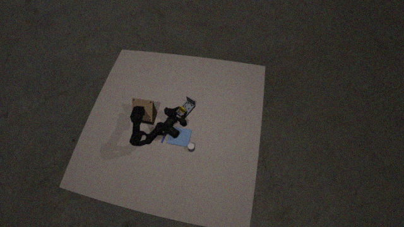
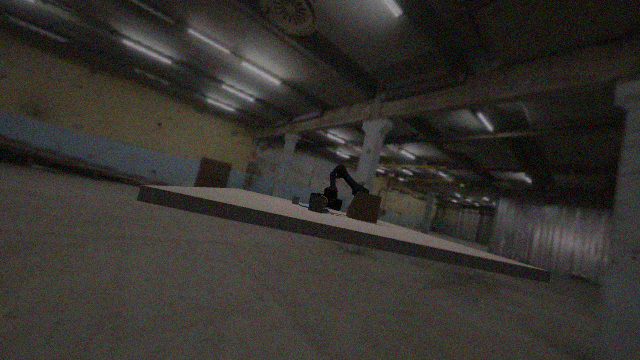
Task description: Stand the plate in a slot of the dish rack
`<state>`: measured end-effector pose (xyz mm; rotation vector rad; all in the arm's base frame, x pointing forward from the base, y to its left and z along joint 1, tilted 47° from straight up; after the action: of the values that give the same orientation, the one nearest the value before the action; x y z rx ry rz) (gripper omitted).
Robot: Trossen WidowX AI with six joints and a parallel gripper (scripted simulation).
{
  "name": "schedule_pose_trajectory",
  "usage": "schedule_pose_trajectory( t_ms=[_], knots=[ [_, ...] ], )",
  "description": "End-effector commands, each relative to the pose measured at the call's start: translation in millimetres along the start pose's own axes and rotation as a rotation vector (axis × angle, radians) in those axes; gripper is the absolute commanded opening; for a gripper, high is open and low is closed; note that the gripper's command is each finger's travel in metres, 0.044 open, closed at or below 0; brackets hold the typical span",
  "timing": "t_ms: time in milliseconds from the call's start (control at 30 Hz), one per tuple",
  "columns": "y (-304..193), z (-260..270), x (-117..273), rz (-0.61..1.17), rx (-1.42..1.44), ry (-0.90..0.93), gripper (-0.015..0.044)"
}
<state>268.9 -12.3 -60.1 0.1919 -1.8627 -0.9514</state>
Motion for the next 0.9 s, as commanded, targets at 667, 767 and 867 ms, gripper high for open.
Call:
schedule_pose_trajectory(
  t_ms=[667,767,867],
  knots=[
    [0.0,0.0,0.0,0.0,0.0,0.0,0.04],
    [1.8,-0.1,0.1,0.001,-0.002,0.0,0.04],
    [26.8,-0.2,1.5,0.011,-0.023,0.004,0.04]
  ],
)
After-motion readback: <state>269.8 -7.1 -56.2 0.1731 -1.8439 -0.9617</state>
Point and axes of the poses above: the point midway between the two fingers, 35 mm back from their tips, its own x axis back along the fingers, its own z axis across the jaws, y = z × x, the point moved 1 cm from there along x, back along the fingers, and after that the axes turned 15 degrees about -x, right-handed, at the moved point
